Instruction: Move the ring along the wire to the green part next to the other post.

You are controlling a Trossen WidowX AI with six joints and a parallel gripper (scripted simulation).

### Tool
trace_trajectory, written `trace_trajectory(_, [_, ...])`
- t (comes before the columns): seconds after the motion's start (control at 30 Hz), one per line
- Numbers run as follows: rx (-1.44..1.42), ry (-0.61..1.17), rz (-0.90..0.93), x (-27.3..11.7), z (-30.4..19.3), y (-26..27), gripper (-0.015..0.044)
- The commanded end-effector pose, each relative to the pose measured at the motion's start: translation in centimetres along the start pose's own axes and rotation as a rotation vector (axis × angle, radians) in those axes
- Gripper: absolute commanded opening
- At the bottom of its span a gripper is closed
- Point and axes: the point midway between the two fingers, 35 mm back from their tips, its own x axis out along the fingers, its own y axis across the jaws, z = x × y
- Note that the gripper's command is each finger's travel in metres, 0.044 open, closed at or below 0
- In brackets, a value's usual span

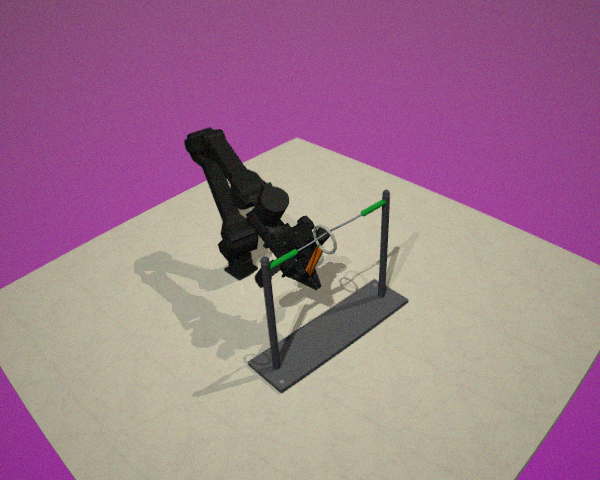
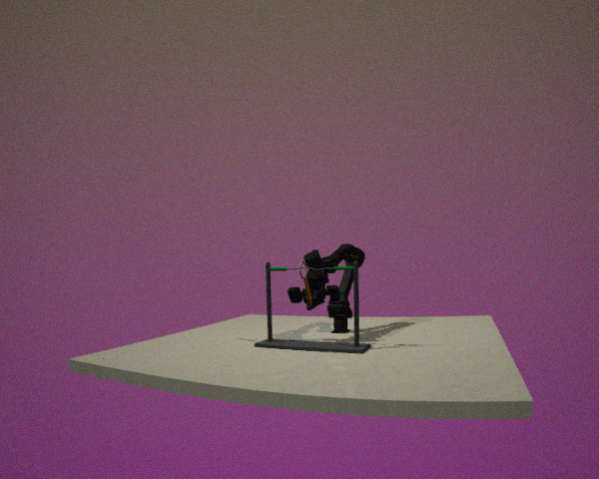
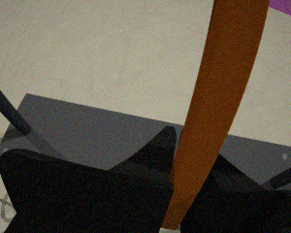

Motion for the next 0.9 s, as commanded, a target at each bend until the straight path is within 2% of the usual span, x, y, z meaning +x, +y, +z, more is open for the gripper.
trace_trajectory(0.0, [-0.05, 0.04, 0.006, -1.1, 0.4, -0.2, -0.015])
trace_trajectory(0.37, [-0.258, 0.227, 0.004, -3.6, 0.5, -1.8, -0.015])
trace_trajectory(0.87, [-0.339, 0.223, -0.007, -3.9, 0.1, -1.6, -0.015])
